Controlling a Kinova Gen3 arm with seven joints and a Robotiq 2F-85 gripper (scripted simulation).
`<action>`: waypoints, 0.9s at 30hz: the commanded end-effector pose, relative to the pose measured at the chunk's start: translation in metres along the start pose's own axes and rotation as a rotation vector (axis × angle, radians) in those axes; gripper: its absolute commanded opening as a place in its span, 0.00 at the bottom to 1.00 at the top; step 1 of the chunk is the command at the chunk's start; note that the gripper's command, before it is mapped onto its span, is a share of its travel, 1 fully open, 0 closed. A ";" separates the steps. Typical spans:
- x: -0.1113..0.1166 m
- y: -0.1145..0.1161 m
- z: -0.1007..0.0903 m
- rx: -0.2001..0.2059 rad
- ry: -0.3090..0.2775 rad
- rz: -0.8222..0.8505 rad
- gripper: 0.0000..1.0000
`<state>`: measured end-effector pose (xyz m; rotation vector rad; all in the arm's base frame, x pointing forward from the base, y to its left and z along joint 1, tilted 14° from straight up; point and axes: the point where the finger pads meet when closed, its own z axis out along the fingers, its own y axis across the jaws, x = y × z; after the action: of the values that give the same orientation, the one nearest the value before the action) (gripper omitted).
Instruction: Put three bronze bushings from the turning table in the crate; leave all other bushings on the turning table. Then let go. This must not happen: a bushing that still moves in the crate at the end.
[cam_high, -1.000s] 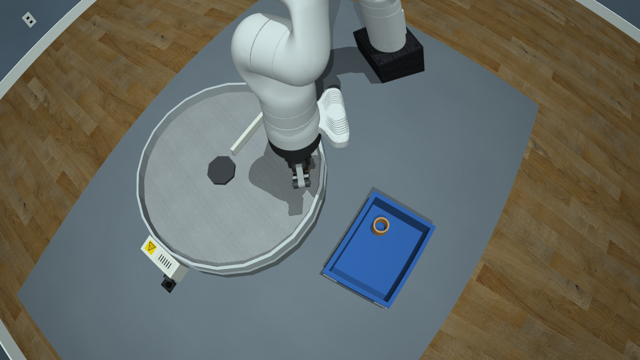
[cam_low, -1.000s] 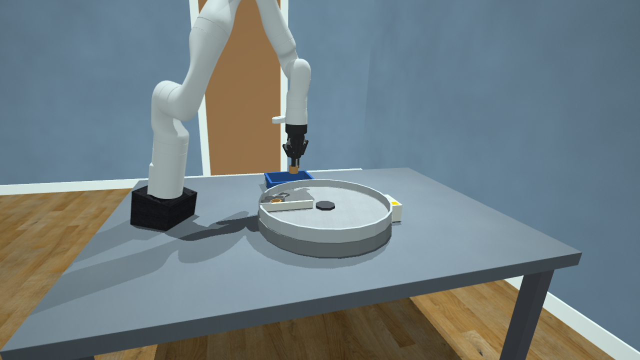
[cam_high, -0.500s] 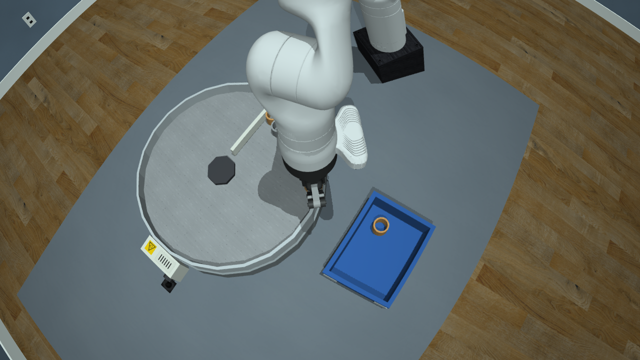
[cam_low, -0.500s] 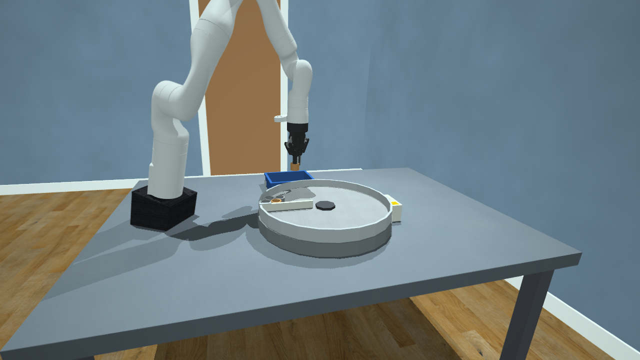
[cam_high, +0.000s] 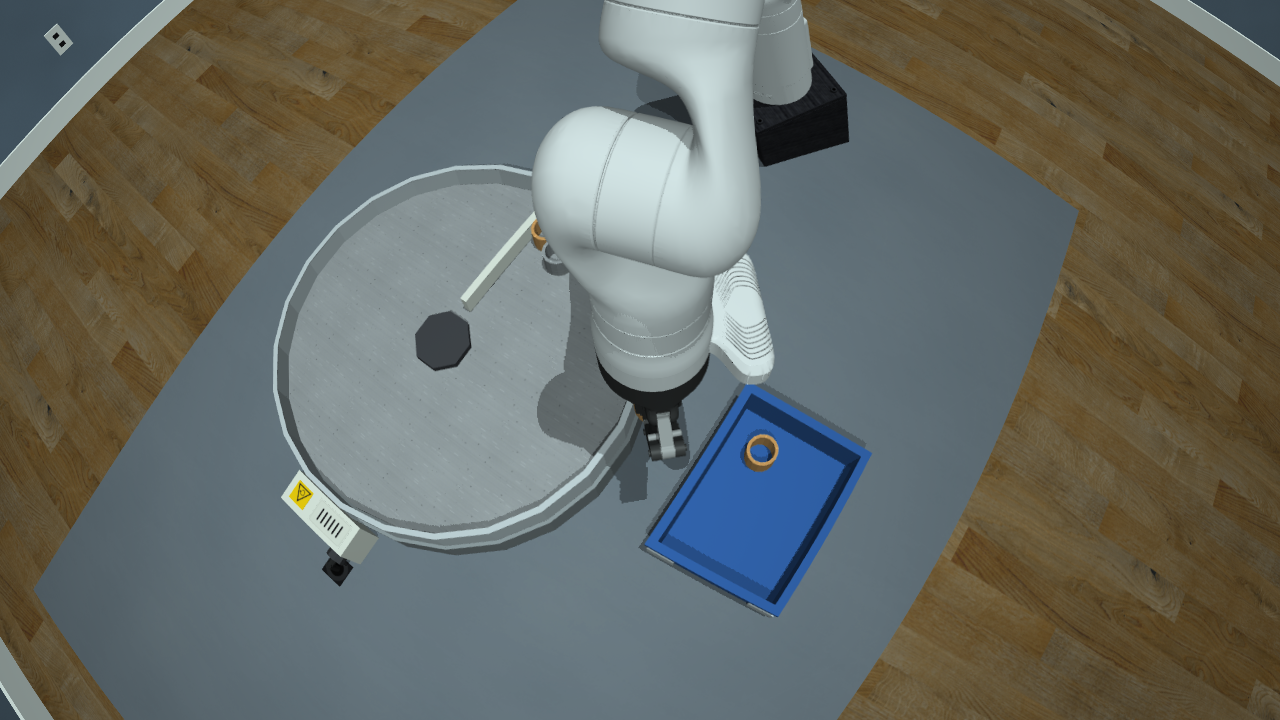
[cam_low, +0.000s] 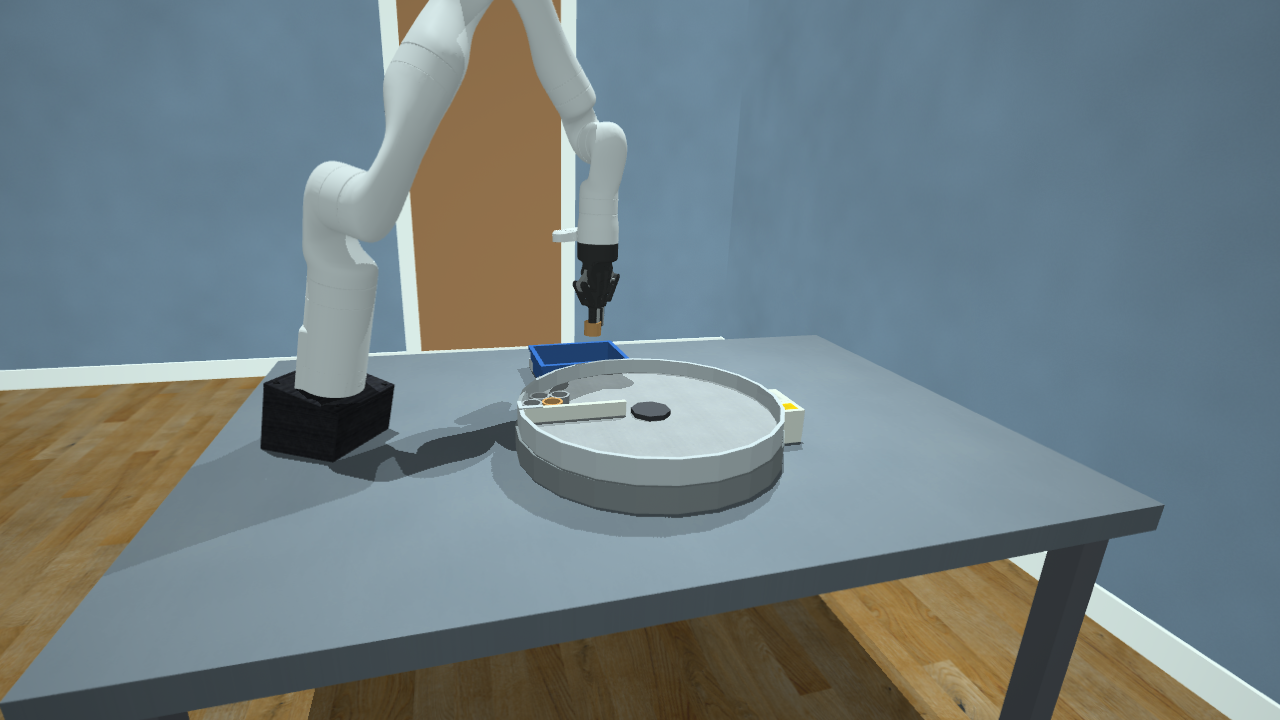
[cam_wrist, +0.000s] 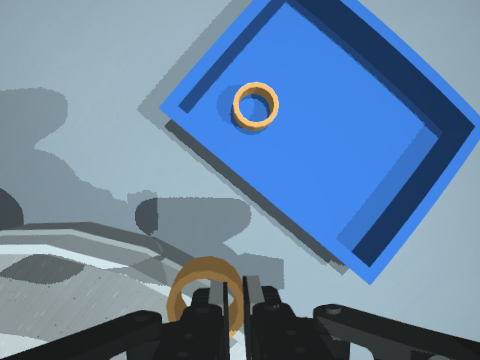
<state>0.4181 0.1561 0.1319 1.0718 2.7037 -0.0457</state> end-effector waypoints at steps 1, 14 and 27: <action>0.011 0.025 0.000 -0.005 -0.004 -0.013 0.00; 0.021 0.045 0.000 -0.005 -0.004 -0.013 0.00; 0.044 0.094 -0.001 -0.006 -0.003 -0.013 0.00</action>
<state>0.4498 0.2547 0.1289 1.0524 2.7067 -0.0372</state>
